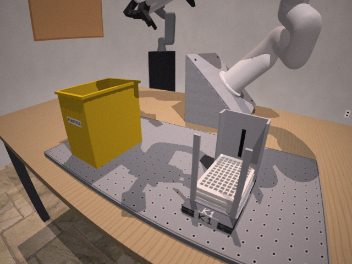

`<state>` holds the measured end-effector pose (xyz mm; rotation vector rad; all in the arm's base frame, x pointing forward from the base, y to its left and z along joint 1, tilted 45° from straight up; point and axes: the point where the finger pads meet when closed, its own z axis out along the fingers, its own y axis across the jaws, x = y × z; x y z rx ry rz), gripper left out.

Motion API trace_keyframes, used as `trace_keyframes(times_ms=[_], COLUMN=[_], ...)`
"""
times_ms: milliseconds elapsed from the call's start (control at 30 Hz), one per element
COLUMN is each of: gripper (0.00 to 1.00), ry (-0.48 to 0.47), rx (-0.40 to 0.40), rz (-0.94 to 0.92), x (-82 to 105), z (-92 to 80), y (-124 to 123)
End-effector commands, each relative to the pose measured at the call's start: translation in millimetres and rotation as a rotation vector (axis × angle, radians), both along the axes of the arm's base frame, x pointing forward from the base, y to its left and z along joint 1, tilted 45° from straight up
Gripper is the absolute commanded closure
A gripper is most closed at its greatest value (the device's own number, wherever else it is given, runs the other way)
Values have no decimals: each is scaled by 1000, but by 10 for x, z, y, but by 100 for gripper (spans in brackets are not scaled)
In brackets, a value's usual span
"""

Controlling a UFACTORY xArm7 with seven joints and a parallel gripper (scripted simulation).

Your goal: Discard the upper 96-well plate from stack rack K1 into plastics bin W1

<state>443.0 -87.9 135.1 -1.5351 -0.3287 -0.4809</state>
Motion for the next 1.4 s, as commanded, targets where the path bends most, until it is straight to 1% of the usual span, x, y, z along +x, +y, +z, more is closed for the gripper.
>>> trace_keyframes(times_ms=[0,533,633,667,867,900,1033,1100,1233,1300,1367], gripper=[0,0,0,0,0,0,0,0,0,0,0], ry=[-2,-2,64,68,199,199,277,277,352,358,392], rx=[-3,-3,-66,-69,-205,-205,-302,-302,-411,-419,-477], rz=[-2,-2,37,39,104,104,132,132,147,148,148], x=[4,4,47,54,114,124,155,155,181,193,204], z=[8,8,31,35,75,82,118,118,162,183,212], y=[-16,-16,126,149,440,488,682,682,875,963,1058])
